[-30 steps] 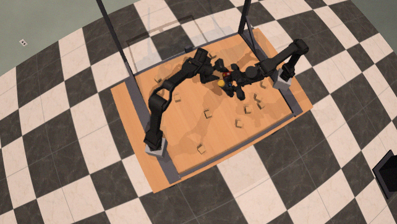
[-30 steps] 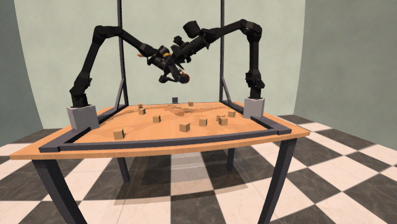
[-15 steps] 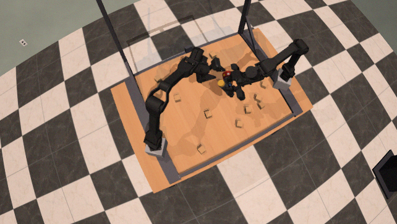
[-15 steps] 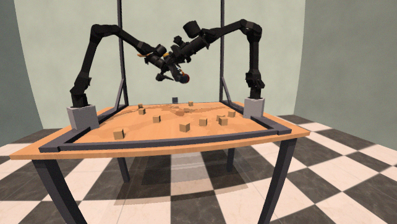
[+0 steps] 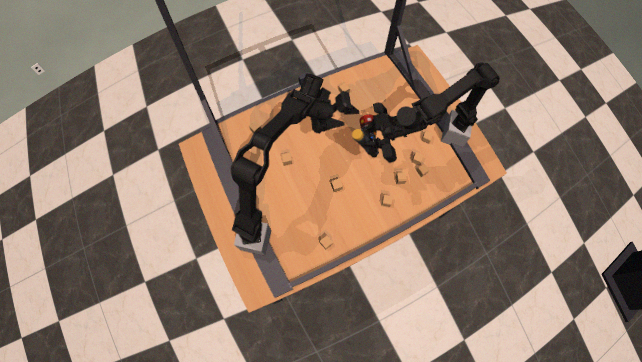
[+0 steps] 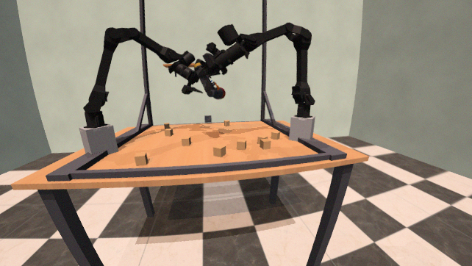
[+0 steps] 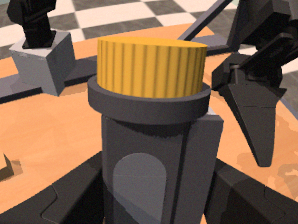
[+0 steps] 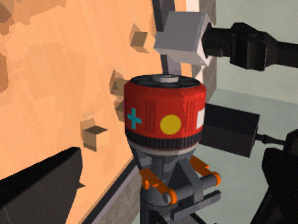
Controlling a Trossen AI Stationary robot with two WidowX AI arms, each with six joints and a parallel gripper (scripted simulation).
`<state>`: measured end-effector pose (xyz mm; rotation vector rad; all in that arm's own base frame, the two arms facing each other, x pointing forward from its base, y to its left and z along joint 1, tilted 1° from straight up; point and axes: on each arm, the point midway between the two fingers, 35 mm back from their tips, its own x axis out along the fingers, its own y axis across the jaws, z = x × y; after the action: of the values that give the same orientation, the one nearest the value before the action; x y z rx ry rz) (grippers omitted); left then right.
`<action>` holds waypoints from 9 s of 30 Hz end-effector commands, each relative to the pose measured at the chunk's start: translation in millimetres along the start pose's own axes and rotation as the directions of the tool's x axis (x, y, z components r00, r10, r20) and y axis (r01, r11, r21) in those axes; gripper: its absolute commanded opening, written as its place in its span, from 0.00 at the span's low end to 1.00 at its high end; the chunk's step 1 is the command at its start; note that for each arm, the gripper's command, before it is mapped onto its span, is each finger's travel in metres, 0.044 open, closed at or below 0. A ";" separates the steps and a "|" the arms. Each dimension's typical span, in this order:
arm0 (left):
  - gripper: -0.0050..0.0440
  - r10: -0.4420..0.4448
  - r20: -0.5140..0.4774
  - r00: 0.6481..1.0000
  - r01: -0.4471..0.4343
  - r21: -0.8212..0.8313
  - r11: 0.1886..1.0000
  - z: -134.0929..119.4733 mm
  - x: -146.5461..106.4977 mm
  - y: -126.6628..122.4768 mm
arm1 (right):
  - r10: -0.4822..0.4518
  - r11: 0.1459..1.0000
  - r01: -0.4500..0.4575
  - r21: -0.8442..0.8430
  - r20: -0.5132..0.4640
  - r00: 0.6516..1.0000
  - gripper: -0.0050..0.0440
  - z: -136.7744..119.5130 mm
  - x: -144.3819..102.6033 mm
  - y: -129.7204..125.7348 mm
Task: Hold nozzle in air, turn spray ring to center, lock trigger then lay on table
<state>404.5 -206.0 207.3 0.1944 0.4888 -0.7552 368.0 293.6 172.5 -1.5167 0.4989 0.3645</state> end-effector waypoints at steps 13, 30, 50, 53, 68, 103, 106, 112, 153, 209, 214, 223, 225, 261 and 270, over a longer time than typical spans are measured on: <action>0.45 0.005 0.046 0.999 -0.006 0.013 1.000 17.7 -8.3 0.0 | -0.024 0.999 0.023 0.031 0.018 1.000 0.93 -1.0 -28.6 -14.4; 0.45 0.005 0.046 0.999 -0.006 0.012 1.000 17.6 -8.3 0.0 | -0.020 0.999 0.020 0.027 0.013 1.000 0.93 -0.5 -26.2 -12.3; 0.45 0.005 0.046 0.999 -0.006 0.012 1.000 17.5 -8.2 0.0 | -0.021 0.999 0.020 0.028 0.012 1.000 0.93 -0.7 -25.7 -12.9; 0.45 0.005 0.046 0.999 -0.006 0.012 1.000 17.5 -8.2 0.0 | -0.021 0.999 0.020 0.028 0.012 1.000 0.93 -0.7 -25.7 -12.9; 0.45 0.005 0.046 0.999 -0.006 0.012 1.000 17.5 -8.2 0.0 | -0.135 0.991 0.135 -0.002 0.032 0.990 0.93 13.7 -10.7 5.4; 0.45 0.005 0.046 0.999 -0.006 0.012 1.000 17.5 -8.2 0.0 | -0.431 0.902 0.431 -0.029 -0.003 0.902 0.93 -0.6 -5.3 60.6; 0.45 0.005 0.046 0.999 -0.006 0.012 1.000 17.5 -8.2 0.0 | -0.451 0.893 0.451 0.007 -0.001 0.893 0.93 0.0 -8.1 54.3; 0.45 0.005 0.046 0.999 -0.006 0.012 1.000 17.5 -8.2 0.0 | -0.439 0.899 0.439 -0.008 0.000 0.899 0.93 0.9 -2.8 55.7; 0.45 0.005 0.046 0.999 -0.006 0.012 1.000 17.5 -8.2 0.0 | -0.443 0.896 0.443 0.014 -0.003 0.896 0.93 1.1 51.3 22.8; 0.45 0.005 0.046 0.999 -0.006 0.012 1.000 17.5 -8.2 0.0 | -0.340 0.940 0.340 0.021 0.000 0.940 0.10 0.2 79.0 1.8; 0.45 0.005 0.046 0.999 -0.006 0.012 1.000 17.5 -8.2 0.0 | -0.267 0.963 0.267 0.022 0.004 0.964 0.10 0.3 78.0 -1.3; 0.45 0.005 0.046 0.999 -0.006 0.012 1.000 17.5 -8.2 0.0 | -0.223 0.975 0.223 0.019 0.006 0.975 0.10 0.7 77.9 -2.7; 0.45 0.005 0.046 0.999 -0.006 0.012 1.000 17.5 -8.2 0.0 | -0.223 0.975 0.223 0.019 0.006 0.975 0.10 0.7 77.9 -2.7; 0.45 0.005 0.046 0.999 -0.006 0.012 1.000 17.5 -8.2 0.0 | 0.007 1.000 -0.008 0.014 0.009 1.000 0.93 0.6 76.6 -8.4; 0.45 0.005 0.046 0.999 -0.006 0.012 1.000 17.5 -8.2 0.0 | 0.007 1.000 -0.008 0.014 0.009 1.000 0.93 0.6 76.6 -8.4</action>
<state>404.4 -205.8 207.1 0.1950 0.4901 -0.7543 436.2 286.6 127.3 -1.5173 0.5188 0.3819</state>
